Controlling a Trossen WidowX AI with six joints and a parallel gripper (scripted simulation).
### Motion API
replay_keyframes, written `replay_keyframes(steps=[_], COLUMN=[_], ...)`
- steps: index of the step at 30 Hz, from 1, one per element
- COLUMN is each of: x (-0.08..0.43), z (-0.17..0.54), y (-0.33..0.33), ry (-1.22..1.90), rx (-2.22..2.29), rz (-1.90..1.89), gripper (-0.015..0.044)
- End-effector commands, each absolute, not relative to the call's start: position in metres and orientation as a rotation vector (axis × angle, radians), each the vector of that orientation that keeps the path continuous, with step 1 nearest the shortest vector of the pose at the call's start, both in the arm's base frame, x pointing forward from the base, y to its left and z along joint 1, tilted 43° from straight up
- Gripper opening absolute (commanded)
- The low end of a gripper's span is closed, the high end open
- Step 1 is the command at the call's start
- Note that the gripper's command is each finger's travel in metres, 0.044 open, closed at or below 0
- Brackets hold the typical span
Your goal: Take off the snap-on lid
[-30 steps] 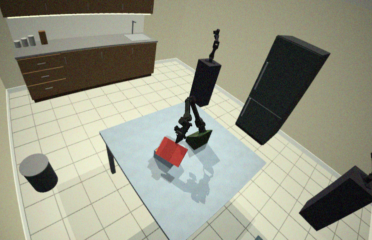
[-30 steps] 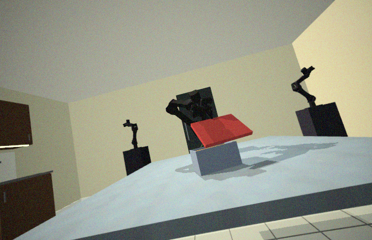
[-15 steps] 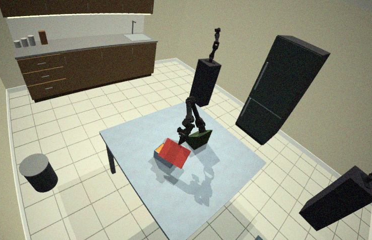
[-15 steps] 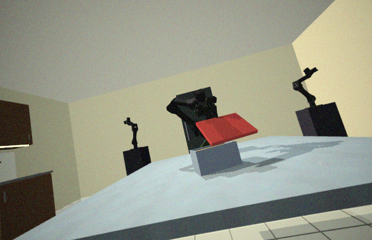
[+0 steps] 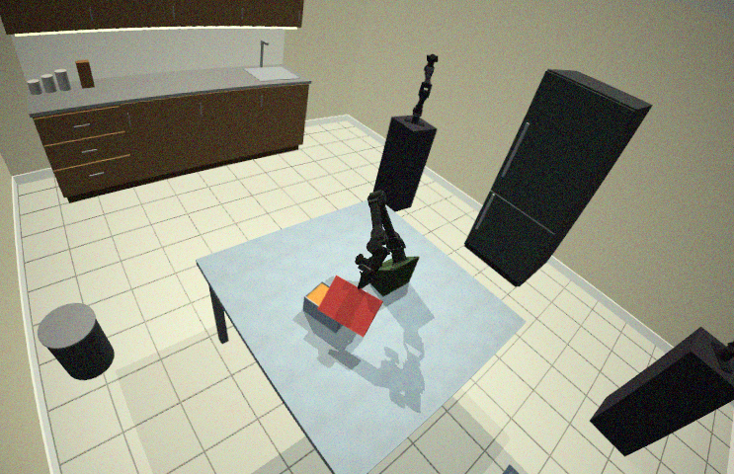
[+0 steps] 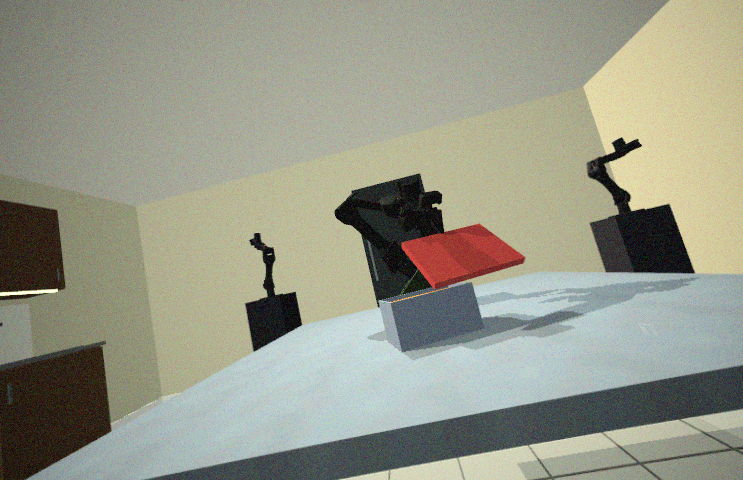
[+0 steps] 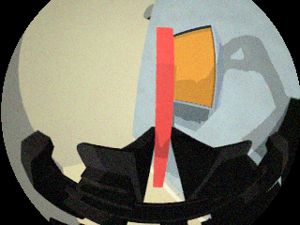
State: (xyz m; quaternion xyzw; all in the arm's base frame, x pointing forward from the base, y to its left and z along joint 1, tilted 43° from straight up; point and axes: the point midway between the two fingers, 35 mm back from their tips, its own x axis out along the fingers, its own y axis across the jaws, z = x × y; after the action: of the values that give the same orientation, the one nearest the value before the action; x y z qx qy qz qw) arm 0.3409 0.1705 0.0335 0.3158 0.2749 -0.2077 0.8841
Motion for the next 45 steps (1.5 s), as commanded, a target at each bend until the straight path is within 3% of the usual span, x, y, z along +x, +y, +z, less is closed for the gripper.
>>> replay_keyframes(steps=[1,45], x=[0.337,0.297], z=[0.03,-0.025], y=[0.178,0.235], ry=[0.568,0.571], rx=[0.664,0.67], rz=[-0.426,-0.425], gripper=[0.0,0.0])
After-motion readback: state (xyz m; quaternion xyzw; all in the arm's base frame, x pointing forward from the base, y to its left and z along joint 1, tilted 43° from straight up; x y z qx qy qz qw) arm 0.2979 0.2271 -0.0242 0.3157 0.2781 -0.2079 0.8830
